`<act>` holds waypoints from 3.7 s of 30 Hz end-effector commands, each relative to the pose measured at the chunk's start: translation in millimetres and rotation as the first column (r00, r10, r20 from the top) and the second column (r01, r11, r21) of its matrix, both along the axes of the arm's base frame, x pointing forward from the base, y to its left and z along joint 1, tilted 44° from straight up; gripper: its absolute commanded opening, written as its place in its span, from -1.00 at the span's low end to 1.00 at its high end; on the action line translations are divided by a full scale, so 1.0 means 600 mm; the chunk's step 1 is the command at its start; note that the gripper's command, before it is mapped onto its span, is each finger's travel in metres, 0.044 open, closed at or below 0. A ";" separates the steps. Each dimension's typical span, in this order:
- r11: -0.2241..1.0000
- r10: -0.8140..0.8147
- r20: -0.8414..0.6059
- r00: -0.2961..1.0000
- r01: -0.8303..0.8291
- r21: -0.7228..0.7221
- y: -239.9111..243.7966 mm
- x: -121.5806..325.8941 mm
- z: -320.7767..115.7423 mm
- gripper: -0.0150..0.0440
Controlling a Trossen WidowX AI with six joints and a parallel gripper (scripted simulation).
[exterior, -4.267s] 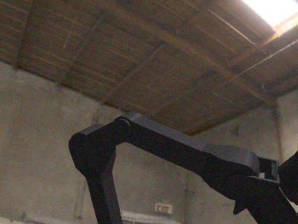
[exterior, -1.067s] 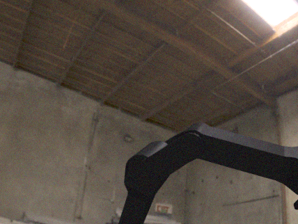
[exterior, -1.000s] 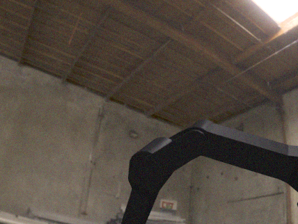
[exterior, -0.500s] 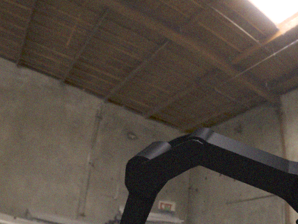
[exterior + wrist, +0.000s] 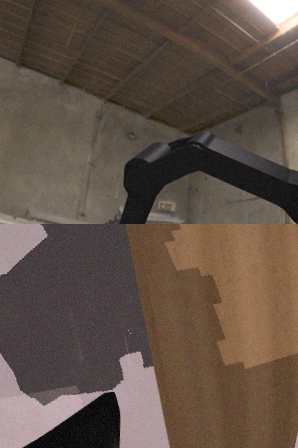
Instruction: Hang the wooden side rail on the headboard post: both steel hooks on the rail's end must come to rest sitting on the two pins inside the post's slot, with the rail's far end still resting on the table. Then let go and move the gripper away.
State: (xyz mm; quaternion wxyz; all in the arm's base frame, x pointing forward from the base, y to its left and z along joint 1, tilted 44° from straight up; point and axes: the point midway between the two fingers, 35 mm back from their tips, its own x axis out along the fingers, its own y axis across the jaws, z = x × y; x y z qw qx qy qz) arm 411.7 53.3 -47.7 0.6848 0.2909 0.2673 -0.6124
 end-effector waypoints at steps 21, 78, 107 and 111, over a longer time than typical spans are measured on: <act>1.000 0.008 -0.005 1.000 -0.008 -0.007 -0.002 0.000 0.000 -0.49; 0.998 0.055 -0.050 0.997 -0.056 -0.012 0.001 -0.011 0.004 -0.49; 0.998 0.055 -0.050 0.997 -0.056 -0.012 0.007 -0.012 0.009 -0.49; 0.998 0.055 -0.050 0.997 -0.056 -0.012 0.007 -0.012 0.010 -0.49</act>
